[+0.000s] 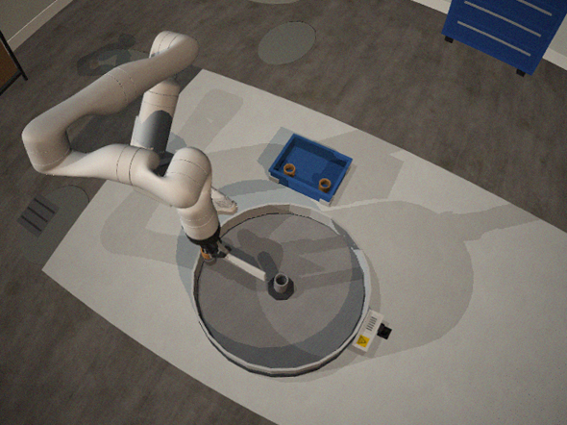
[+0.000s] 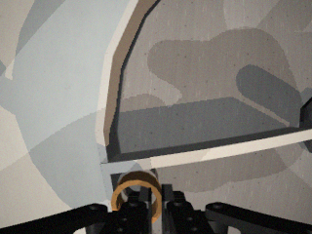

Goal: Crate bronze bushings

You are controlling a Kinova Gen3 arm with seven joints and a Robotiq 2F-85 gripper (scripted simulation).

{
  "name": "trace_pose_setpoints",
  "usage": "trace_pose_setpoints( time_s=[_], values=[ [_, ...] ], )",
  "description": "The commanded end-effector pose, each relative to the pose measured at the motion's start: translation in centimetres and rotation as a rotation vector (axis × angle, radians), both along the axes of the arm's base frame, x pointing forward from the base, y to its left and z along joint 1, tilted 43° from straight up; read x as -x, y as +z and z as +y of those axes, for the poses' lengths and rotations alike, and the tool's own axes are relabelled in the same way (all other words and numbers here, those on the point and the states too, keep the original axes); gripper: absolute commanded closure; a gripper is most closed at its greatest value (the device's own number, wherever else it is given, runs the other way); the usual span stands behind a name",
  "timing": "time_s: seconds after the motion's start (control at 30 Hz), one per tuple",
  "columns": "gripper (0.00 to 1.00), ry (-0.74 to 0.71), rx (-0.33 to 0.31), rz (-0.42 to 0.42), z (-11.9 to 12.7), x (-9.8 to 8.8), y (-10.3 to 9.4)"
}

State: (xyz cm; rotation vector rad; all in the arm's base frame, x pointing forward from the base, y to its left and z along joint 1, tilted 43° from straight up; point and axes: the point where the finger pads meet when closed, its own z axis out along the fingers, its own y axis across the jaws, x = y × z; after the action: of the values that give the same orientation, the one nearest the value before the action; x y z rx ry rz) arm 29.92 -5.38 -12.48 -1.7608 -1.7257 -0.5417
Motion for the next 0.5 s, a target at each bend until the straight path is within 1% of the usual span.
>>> trace_pose_setpoints(
  time_s=[0.0, 0.27, 0.43, 0.47],
  values=[
    [1.00, -0.001, 0.002, -0.001, -0.1, 0.0, 0.1],
    [1.00, -0.001, 0.002, -0.001, -0.1, 0.0, 0.1],
    [1.00, -0.001, 0.002, -0.001, -1.5, -0.3, 1.6],
    [1.00, -0.001, 0.002, -0.001, -1.5, -0.3, 1.6]
  ],
)
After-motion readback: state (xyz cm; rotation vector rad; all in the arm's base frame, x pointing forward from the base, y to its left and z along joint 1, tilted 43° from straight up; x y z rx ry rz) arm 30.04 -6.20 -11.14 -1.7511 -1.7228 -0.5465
